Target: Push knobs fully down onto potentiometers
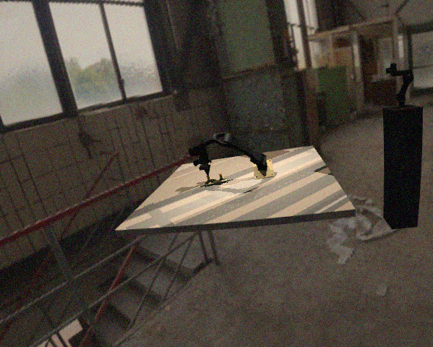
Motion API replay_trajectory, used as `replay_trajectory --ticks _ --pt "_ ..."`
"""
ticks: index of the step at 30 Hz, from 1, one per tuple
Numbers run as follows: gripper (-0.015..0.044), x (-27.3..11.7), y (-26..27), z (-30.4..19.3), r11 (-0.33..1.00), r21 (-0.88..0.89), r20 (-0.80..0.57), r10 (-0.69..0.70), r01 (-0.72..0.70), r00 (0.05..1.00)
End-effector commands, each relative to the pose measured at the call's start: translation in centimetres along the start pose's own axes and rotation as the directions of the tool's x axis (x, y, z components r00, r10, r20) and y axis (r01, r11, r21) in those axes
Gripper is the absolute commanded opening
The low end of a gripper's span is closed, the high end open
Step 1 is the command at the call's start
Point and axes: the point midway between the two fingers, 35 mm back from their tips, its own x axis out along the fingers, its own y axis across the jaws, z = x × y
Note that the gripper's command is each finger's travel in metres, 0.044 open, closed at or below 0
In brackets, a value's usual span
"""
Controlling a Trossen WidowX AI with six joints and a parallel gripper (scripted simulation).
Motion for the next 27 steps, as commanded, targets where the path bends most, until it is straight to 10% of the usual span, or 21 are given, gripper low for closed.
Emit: replay_trajectory --ticks 1,4,21,27 --pt "0.0000 -0.7 -0.1 0.1 1.000 -0.007 0.003 -0.004 0.004 1.000" --pt "0.0000 -1.1 -0.1 0.1 1.000 -0.007 0.003 -0.004 0.004 1.000" --pt "0.0440 -3.4 -1.2 -8.4 1.000 0.000 -0.002 -0.014 0.014 1.000" --pt "0.0440 -3.6 -1.2 -15.8 1.000 -0.018 -0.016 -0.022 0.022 1.000"
